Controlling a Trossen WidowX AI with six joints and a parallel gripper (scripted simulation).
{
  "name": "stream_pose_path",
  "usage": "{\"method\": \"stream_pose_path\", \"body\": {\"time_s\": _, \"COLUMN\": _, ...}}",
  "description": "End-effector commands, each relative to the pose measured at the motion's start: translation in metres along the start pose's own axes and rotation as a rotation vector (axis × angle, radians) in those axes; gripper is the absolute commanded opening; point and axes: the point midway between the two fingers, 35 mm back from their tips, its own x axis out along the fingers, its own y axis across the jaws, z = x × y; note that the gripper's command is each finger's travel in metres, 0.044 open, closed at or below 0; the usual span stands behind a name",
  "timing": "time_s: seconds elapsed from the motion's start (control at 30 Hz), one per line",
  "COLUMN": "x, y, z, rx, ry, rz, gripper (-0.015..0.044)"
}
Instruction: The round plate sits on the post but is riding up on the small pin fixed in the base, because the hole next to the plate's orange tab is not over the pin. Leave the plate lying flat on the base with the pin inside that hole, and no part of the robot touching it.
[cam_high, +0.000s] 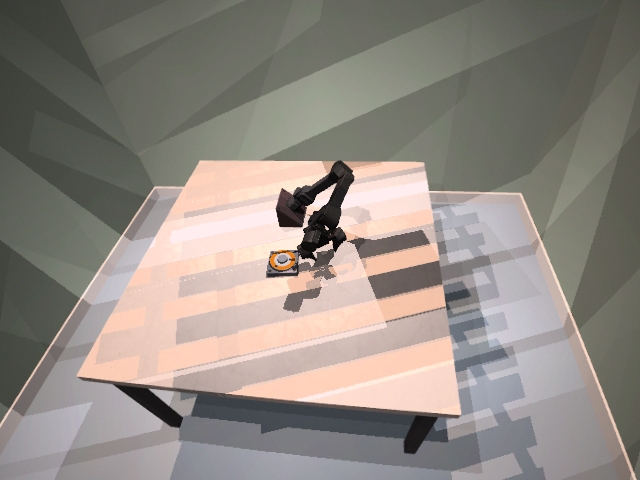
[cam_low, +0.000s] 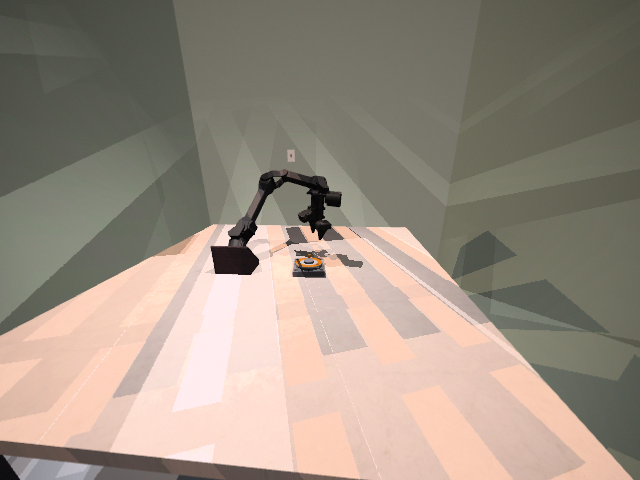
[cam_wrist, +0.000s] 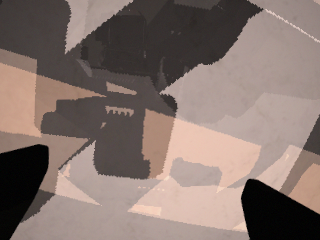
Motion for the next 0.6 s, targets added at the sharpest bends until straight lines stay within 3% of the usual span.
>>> {"method": "stream_pose_path", "body": {"time_s": 0.0, "x": 0.0, "y": 0.001, "z": 0.0, "rx": -0.015, "ry": 0.0, "rz": 0.001, "gripper": 0.0374}}
{"method": "stream_pose_path", "body": {"time_s": 0.47, "x": -0.008, "y": 0.046, "z": 0.033, "rx": -1.043, "ry": -0.03, "rz": 0.056, "gripper": 0.0006}}
{"method": "stream_pose_path", "body": {"time_s": 0.57, "x": -0.01, "y": 0.051, "z": 0.038, "rx": -1.188, "ry": -0.039, "rz": 0.061, "gripper": 0.0}}
